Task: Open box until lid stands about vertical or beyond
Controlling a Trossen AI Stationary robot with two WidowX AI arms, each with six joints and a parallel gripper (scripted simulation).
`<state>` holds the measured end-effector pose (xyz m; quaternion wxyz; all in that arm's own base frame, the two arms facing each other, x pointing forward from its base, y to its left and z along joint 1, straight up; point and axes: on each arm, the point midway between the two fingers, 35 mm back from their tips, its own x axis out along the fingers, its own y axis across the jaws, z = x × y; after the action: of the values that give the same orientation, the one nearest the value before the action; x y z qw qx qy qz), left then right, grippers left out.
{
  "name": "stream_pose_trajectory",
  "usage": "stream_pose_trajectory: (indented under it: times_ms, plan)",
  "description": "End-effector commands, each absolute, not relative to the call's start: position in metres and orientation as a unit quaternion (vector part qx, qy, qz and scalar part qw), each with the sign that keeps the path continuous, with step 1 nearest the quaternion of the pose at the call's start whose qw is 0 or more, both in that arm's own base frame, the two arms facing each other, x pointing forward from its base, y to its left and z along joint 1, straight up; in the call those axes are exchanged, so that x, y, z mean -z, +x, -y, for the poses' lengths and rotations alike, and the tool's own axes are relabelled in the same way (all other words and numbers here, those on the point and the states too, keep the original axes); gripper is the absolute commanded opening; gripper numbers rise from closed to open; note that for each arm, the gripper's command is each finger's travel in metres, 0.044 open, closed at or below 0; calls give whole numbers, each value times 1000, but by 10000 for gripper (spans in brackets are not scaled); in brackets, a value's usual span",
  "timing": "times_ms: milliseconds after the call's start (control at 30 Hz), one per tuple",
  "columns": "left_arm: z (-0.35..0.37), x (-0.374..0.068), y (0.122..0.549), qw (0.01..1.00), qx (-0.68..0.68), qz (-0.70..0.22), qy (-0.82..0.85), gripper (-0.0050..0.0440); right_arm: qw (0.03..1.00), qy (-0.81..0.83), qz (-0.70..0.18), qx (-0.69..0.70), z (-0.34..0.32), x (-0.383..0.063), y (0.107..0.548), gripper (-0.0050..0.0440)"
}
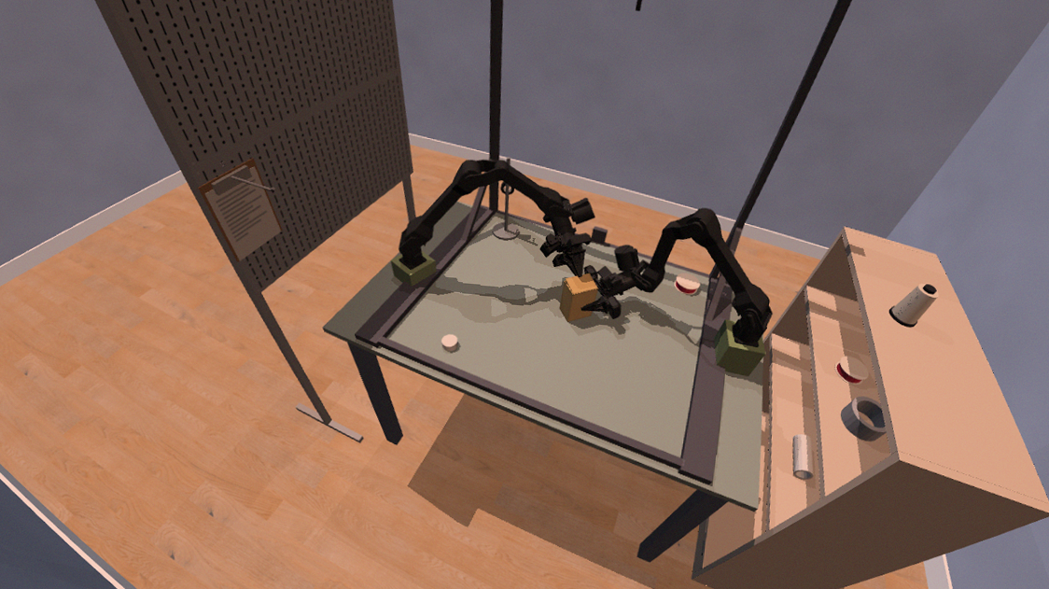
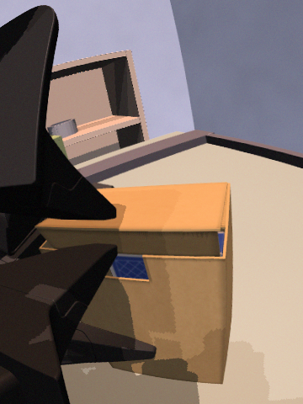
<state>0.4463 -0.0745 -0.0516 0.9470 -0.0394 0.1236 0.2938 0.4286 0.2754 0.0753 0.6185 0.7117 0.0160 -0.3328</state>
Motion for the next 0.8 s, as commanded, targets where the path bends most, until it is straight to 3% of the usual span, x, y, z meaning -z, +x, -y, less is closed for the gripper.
stream_pose_trajectory:
  times_ms: [0, 433, 767]
  plan:
    - [78, 41, 452, 949, -289, -114, -48, 294, 607, 726, -12, 322, -278, -95, 432, 50]
    - [78, 41, 452, 949, -289, -114, -48, 294, 611, 726, -7, 316, -278, -95, 433, 50]
    - [78, 41, 452, 949, -289, -114, -48, 294, 637, 720, 46, 272, -278, -98, 433, 50]
